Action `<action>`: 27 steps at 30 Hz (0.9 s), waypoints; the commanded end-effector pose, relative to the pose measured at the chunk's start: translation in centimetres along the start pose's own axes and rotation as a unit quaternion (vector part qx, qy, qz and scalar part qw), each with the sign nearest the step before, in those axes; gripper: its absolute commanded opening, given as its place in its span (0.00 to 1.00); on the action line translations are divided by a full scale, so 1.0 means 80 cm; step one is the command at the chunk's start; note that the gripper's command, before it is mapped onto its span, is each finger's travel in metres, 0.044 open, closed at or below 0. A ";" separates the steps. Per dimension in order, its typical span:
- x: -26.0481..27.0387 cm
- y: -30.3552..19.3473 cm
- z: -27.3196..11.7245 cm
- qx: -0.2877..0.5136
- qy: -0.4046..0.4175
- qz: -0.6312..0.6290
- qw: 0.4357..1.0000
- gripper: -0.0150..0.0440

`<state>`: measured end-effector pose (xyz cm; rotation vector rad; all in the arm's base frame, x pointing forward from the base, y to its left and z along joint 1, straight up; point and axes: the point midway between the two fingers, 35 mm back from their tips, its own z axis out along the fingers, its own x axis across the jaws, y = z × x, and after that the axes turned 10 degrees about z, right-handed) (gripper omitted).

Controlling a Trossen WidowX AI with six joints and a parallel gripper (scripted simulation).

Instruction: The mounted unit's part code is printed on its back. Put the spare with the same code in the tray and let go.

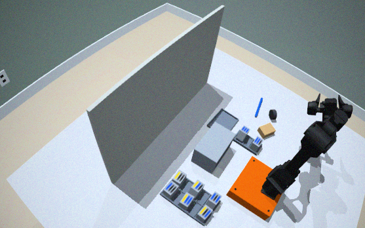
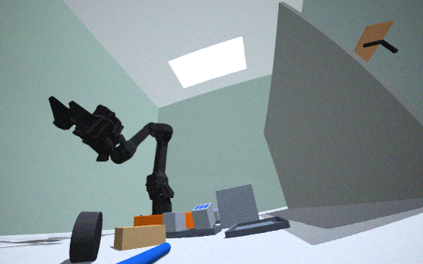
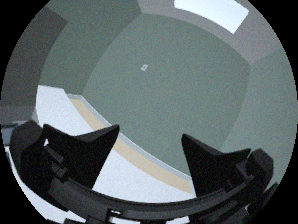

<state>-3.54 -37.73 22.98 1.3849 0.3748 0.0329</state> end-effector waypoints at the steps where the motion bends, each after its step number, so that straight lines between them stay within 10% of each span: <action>1: 0.000 0.000 0.000 0.000 0.000 0.000 1.000 0.98; 9: 0.020 -0.002 0.022 0.016 0.024 0.024 0.999 1.00; 27: 0.357 0.026 0.095 0.253 0.312 0.131 0.906 1.00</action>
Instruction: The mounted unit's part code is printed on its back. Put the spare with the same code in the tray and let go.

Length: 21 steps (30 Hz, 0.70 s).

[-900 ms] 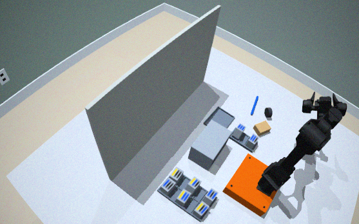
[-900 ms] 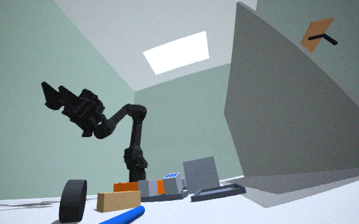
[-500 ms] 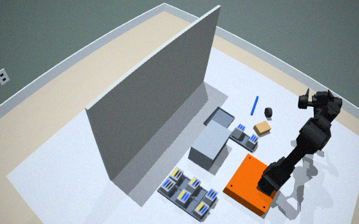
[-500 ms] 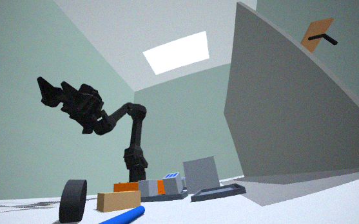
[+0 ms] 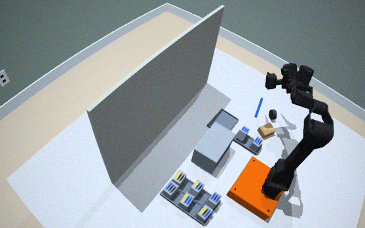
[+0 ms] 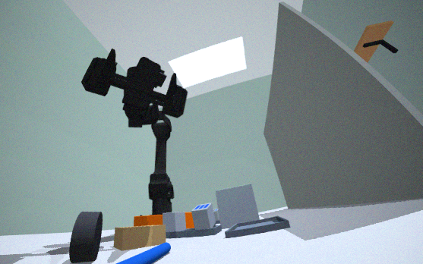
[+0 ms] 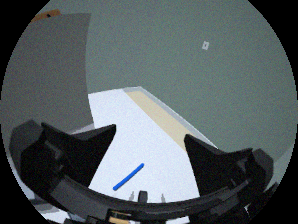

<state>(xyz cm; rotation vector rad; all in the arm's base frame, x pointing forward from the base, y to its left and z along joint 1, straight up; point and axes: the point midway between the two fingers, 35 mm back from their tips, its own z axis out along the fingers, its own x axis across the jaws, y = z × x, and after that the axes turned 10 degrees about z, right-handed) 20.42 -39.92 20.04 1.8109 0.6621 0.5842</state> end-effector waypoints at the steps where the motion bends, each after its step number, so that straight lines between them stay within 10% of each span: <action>1: 0.085 -0.010 0.035 0.084 0.057 0.011 0.995 1.00; 21: 0.406 -0.087 -0.053 0.425 0.187 -0.131 0.876 1.00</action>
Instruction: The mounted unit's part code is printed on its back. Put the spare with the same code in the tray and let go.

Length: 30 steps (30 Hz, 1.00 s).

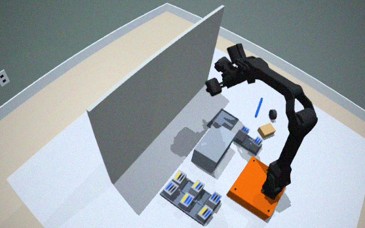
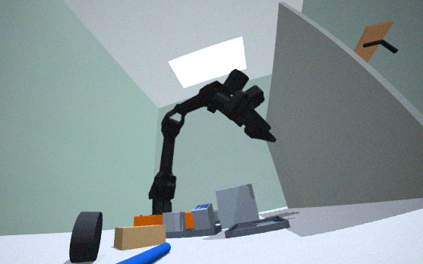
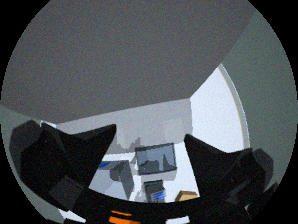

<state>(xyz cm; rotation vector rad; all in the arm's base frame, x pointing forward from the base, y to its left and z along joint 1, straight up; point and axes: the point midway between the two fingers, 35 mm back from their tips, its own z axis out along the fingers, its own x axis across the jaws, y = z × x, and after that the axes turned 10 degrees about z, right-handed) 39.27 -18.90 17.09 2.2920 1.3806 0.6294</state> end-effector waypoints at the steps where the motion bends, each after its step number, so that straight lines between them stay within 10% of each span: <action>1: 0.084 -0.032 -0.006 0.116 -0.001 -0.053 0.992 1.00; 11: 0.175 -0.097 -0.057 0.274 -0.037 -0.158 0.948 1.00; 30: 0.166 -0.137 0.004 0.278 -0.038 -0.161 0.946 1.00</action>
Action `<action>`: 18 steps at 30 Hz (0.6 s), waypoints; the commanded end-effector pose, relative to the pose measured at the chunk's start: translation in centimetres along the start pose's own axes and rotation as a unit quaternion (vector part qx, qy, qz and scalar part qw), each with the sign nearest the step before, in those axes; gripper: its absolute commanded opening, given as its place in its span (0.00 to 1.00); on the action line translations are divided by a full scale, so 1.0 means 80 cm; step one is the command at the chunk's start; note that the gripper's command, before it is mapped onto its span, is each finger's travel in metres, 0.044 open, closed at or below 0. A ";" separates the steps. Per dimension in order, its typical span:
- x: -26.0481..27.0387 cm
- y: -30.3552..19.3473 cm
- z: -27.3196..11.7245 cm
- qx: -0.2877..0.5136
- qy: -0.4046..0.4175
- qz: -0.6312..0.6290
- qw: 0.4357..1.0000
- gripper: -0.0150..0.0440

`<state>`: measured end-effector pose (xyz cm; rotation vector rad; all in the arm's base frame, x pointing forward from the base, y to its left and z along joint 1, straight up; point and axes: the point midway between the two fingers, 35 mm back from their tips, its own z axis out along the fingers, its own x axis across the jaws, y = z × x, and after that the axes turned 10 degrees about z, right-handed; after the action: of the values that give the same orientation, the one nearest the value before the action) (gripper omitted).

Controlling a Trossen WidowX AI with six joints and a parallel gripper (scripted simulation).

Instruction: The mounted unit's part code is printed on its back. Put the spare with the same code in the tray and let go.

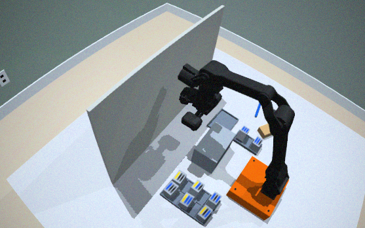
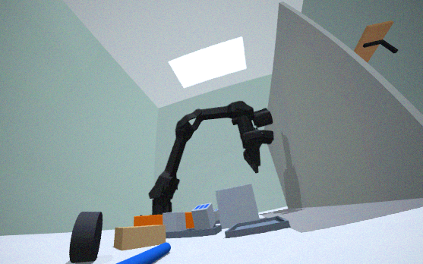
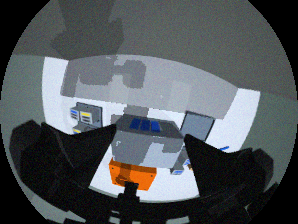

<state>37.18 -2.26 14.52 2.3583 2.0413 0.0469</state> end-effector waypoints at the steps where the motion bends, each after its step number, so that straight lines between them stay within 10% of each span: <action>1: -0.001 -0.002 0.017 0.000 -0.002 0.002 1.000 1.00; 18: -0.056 -0.021 0.015 0.000 -0.004 0.155 0.988 1.00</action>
<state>36.75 -3.04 13.06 2.4457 1.9356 0.0453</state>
